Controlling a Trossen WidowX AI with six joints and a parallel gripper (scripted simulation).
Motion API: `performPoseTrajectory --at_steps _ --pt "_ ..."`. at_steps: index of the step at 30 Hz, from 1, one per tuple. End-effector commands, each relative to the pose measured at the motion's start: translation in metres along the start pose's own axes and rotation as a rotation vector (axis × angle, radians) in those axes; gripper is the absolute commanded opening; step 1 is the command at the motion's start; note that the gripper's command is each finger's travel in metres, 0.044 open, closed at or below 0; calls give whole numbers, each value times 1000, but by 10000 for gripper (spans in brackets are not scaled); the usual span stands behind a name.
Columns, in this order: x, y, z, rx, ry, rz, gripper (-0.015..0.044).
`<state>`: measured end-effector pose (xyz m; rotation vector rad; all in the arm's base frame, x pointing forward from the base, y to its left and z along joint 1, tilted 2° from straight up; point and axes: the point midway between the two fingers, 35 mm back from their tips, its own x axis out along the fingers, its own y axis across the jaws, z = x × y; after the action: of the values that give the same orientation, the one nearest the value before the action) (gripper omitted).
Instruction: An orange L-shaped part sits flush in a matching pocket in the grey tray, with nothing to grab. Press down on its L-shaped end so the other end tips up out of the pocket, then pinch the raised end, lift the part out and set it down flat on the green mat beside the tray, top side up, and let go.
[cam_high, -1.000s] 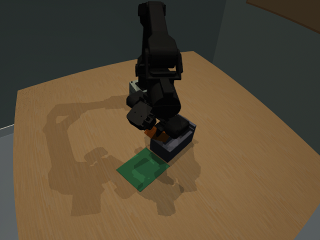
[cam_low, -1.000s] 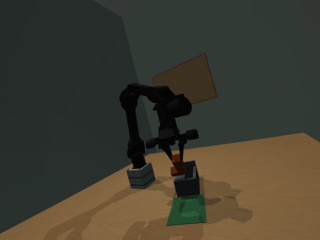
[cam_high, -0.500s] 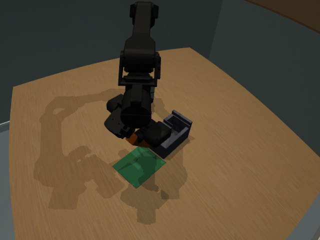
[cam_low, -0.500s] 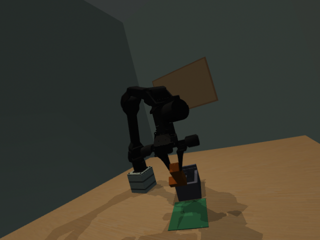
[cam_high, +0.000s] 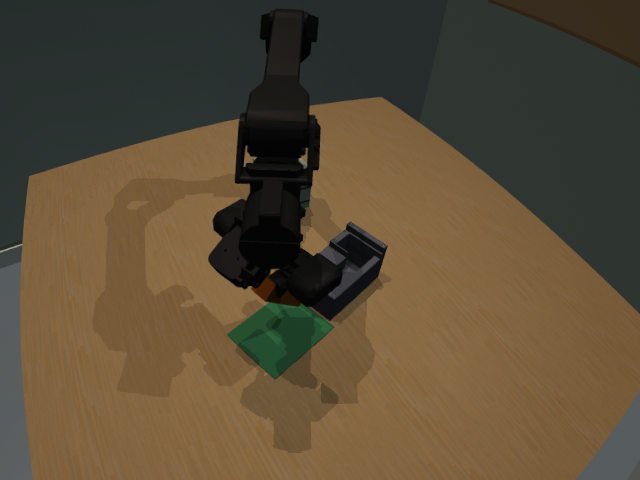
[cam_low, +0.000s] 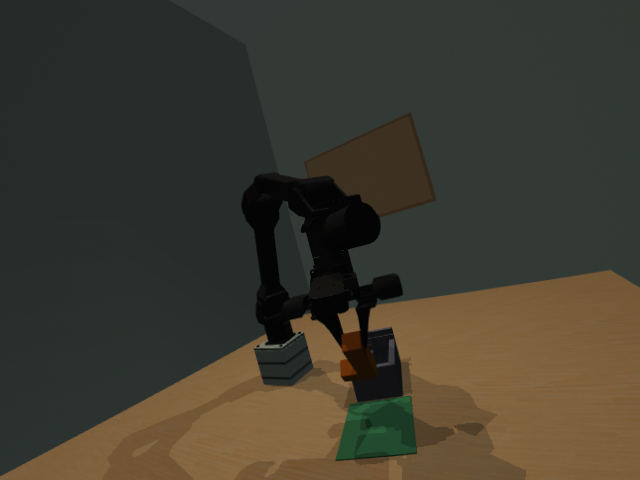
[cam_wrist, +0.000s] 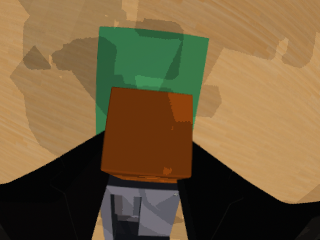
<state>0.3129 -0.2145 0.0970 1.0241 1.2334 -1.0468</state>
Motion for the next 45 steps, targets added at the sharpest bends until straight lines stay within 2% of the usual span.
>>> performPoseTrajectory --at_steps 1,37,45 --pt "10 -1 -2 -5 11 -3 0" --pt "68 -2 -3 -5 11 -3 0" --pt "70 -2 -3 -5 11 -3 0"
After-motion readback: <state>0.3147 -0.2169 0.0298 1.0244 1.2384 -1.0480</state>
